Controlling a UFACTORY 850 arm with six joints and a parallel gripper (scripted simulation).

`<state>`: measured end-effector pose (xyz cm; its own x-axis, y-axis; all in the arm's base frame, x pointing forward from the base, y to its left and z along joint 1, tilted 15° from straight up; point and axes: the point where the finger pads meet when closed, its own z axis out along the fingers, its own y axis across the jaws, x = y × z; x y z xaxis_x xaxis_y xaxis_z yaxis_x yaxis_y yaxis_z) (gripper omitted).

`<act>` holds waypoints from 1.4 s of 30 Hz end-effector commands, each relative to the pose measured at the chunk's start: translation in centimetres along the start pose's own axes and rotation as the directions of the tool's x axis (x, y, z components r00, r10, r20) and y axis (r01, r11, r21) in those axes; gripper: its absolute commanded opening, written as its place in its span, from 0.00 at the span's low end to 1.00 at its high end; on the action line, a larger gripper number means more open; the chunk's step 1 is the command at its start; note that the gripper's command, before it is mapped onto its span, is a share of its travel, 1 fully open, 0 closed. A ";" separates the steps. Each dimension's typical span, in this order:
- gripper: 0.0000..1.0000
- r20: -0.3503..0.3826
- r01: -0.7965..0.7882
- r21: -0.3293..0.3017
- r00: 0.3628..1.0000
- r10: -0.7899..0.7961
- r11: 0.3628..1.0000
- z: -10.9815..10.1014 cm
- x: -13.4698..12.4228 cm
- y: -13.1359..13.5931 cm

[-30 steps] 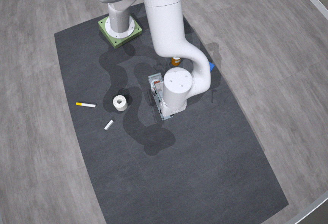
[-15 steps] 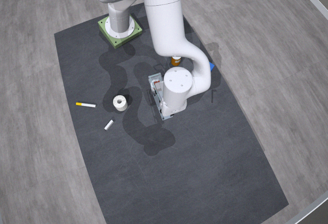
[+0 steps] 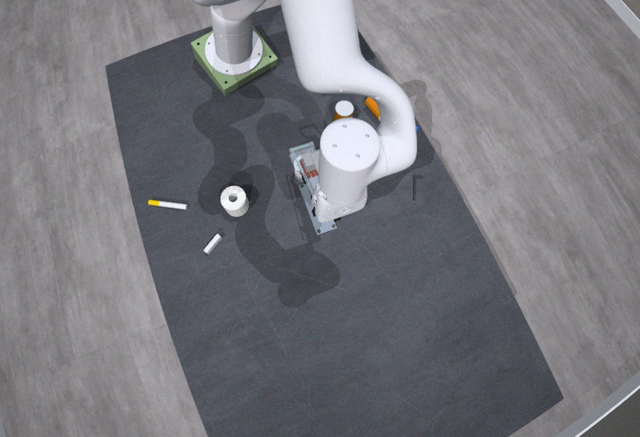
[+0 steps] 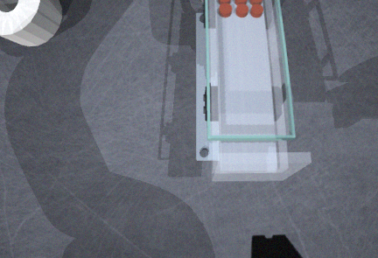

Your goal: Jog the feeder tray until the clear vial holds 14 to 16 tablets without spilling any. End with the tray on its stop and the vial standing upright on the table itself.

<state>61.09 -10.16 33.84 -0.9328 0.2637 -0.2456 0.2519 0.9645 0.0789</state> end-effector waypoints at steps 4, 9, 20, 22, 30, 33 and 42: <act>0.00 0.002 0.000 0.000 1.000 0.000 1.000 -1.3 -0.1 0.0; 0.00 0.002 0.000 0.000 1.000 0.000 1.000 -1.6 -0.1 0.0; 0.00 0.002 0.000 0.000 1.000 0.000 1.000 -1.6 -0.1 0.0; 0.00 0.002 0.000 0.000 1.000 0.000 1.000 -1.6 -0.1 0.0; 0.00 0.002 0.000 0.000 1.000 0.000 1.000 -1.6 -0.1 0.0; 0.00 0.002 0.000 0.000 1.000 0.000 1.000 -1.6 -0.1 0.0; 0.00 0.002 0.000 0.000 1.000 0.000 1.000 -1.6 -0.1 0.0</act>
<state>60.69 -10.17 35.24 -0.9330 0.2637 -0.2450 0.2519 0.9645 0.0788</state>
